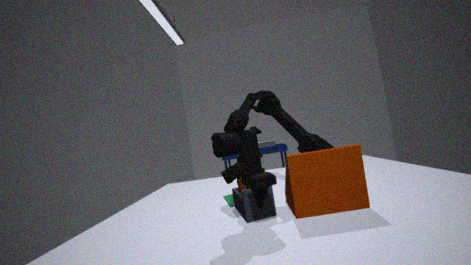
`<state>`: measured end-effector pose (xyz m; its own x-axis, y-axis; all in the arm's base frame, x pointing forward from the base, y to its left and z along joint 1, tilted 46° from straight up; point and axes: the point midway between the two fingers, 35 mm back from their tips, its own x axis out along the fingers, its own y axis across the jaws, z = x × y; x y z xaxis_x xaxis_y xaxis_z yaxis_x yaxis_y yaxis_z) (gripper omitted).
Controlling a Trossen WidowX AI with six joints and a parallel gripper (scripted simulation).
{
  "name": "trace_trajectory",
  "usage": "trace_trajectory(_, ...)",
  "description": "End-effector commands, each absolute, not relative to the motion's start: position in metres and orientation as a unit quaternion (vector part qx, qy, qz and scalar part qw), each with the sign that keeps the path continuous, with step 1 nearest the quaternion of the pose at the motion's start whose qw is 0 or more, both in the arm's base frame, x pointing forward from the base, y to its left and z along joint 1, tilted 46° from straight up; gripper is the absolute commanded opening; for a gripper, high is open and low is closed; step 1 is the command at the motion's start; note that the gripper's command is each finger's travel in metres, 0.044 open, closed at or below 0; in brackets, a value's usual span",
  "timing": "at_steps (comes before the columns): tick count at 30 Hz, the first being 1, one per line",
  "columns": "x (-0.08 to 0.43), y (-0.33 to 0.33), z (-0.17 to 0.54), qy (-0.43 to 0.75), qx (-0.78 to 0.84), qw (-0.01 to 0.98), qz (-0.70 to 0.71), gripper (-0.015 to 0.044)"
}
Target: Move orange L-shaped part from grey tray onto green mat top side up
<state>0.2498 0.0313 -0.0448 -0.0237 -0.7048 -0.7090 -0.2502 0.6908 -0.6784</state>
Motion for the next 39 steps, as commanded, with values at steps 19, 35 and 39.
trace_trajectory(19, 0.249, 0.037, -0.044, 0.69, -0.348, 0.606, -0.188, 0.018)
trace_trajectory(35, 0.253, 0.101, 0.024, 0.69, -0.35, 0.605, -0.188, 0.018)
trace_trajectory(39, 0.252, 0.107, 0.033, 0.69, -0.35, 0.604, -0.189, 0.018)
